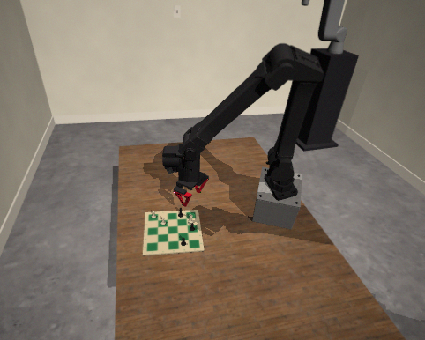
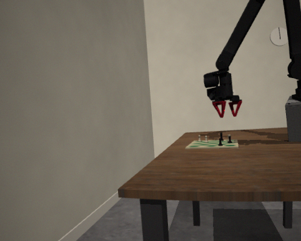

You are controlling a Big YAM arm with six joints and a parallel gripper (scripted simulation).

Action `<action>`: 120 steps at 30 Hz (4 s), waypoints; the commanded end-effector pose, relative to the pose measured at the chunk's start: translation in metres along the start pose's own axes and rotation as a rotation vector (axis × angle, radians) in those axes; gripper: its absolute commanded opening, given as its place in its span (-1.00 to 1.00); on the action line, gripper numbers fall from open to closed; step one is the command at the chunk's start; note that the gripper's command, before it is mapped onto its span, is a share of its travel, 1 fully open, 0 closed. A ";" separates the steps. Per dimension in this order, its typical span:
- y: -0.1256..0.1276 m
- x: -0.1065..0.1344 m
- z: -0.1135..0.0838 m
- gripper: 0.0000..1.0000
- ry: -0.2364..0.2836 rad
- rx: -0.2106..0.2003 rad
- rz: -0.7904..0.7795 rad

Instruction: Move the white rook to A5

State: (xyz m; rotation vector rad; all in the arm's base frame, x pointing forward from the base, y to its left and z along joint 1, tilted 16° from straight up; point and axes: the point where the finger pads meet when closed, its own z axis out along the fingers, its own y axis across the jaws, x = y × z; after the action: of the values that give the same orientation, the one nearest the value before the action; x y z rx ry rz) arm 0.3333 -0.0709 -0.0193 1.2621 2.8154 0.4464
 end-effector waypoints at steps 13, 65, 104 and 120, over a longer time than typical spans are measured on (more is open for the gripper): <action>0.009 -0.004 0.014 1.00 -0.045 -0.028 0.812; 0.006 -0.003 0.029 -0.29 -0.029 -0.007 0.831; 0.006 -0.002 0.076 -0.29 -0.028 -0.005 0.832; 0.006 -0.002 0.077 -0.29 -0.027 -0.005 0.829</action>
State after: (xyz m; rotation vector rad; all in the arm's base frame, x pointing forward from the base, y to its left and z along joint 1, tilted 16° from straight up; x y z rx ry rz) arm 0.3473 -0.0526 -0.0869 2.3708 2.1241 0.4321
